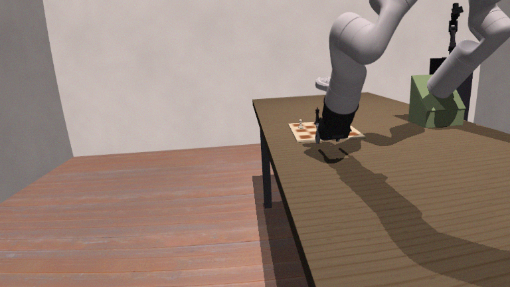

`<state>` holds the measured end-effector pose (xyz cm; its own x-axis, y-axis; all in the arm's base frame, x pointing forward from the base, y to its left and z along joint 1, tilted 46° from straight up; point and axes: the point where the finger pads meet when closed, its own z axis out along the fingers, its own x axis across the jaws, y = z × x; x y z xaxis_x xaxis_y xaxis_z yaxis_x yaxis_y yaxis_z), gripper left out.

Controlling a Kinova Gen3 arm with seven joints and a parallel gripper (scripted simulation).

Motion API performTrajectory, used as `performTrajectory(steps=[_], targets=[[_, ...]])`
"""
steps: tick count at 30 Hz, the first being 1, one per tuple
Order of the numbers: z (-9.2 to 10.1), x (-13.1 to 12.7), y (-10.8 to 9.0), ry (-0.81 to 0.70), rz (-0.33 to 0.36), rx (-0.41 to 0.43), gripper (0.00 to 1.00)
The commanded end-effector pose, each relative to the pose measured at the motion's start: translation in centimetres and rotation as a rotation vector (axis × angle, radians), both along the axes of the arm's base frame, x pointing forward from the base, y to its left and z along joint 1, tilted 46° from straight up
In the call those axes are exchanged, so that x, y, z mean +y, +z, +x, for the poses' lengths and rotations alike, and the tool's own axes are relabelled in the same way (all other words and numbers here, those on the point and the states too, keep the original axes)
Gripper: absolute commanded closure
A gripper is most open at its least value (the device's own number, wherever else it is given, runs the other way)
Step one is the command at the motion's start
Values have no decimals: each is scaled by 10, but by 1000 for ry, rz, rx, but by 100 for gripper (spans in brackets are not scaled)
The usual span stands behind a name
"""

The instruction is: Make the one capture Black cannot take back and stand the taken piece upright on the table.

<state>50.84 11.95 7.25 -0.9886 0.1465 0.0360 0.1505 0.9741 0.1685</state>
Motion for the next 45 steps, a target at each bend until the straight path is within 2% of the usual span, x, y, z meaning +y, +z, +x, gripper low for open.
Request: performTrajectory(steps=[1, 37, 41, 45], targets=[[1, -1, 1, -1, 0, -1, 0], [1, -1, 1, -1, 0, -1, 0], [0, -8, 7, -2, 0, -1, 0], [-3, -25, 24, -2, 0, -1, 0]])
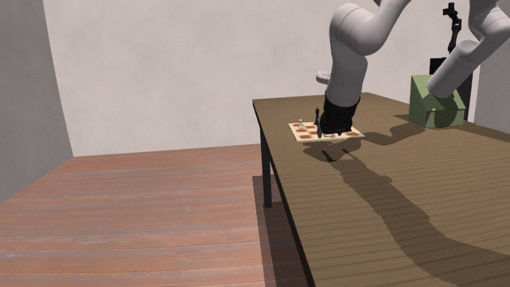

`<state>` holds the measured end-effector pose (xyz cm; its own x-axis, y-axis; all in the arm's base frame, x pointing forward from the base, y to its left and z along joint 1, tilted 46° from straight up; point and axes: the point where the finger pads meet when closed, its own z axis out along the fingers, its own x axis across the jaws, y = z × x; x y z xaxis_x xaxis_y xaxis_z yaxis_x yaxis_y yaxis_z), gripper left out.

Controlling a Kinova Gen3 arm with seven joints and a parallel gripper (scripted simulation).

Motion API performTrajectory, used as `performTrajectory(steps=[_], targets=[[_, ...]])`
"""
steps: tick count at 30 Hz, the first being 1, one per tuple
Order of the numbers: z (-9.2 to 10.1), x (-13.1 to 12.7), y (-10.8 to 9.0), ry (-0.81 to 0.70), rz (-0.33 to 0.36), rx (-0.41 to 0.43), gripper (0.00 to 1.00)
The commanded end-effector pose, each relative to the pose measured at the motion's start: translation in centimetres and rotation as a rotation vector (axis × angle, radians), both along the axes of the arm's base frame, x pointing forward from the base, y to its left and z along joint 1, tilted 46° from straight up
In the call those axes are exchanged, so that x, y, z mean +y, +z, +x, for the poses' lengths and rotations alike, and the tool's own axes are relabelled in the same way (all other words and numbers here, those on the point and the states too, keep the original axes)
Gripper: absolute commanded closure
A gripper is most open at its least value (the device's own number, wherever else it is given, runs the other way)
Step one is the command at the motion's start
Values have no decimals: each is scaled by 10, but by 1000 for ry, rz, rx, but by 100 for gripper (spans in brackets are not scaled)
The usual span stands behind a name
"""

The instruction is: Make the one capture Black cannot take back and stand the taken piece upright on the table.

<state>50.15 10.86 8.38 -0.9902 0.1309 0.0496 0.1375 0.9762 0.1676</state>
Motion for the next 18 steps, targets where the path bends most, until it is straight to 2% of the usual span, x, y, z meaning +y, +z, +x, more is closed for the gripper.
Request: performTrajectory(steps=[1, 3, 11, 18], targets=[[3, -19, 17, -17, -1, -15, 0], [3, -19, 17, -17, -1, -15, 0], [-2, -51, 48, -17, -1, -15, 0], [-3, -53, 49, -14, -1, -10, 0]])
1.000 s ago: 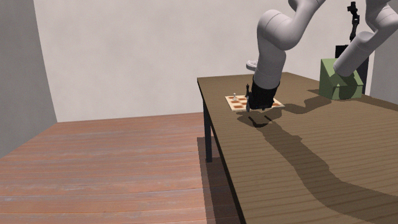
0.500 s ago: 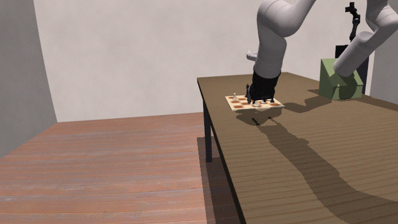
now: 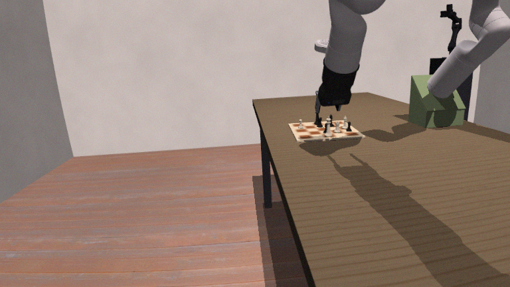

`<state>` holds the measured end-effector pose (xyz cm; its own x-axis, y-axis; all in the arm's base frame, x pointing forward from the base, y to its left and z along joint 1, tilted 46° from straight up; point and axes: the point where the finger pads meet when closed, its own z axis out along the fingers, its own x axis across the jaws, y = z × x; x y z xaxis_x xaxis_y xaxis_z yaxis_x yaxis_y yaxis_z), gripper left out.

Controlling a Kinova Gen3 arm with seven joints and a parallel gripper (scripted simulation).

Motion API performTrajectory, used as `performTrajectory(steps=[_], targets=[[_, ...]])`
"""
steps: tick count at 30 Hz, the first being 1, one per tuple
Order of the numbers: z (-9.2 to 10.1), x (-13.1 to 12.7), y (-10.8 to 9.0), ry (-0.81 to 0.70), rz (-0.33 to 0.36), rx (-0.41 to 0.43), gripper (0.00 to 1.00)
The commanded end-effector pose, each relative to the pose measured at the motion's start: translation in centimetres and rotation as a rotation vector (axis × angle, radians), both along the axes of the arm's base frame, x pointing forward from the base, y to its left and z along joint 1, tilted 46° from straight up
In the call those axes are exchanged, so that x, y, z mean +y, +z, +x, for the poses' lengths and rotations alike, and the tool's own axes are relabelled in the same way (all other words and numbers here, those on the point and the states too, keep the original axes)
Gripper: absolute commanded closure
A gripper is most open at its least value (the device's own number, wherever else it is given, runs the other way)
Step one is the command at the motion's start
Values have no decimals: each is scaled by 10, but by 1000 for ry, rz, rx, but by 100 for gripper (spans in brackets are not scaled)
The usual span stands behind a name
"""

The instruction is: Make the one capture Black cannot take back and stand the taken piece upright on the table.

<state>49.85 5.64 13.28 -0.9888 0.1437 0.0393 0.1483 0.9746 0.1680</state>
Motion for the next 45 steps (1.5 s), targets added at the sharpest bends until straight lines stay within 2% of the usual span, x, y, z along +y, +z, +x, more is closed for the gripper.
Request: performTrajectory(steps=[1, 6, 11, 17, 19, 26, 32, 34, 45], targets=[[0, 0, 0, -1, 0, 0, 0], [-3, -5, -4, -15, 11, 11, 0], [-22, -25, -22, -97, 71, 69, 0], [-65, -60, -53, -298, 226, 178, 0], [-65, -60, -53, -298, 226, 178, 0], [-112, -90, -75, -591, 457, 270, 0], [-132, -102, -79, -766, 595, 296, 0], [-135, -104, -79, -795, 617, 298, 0], [-136, -106, -79, -814, 632, 300, 0]])
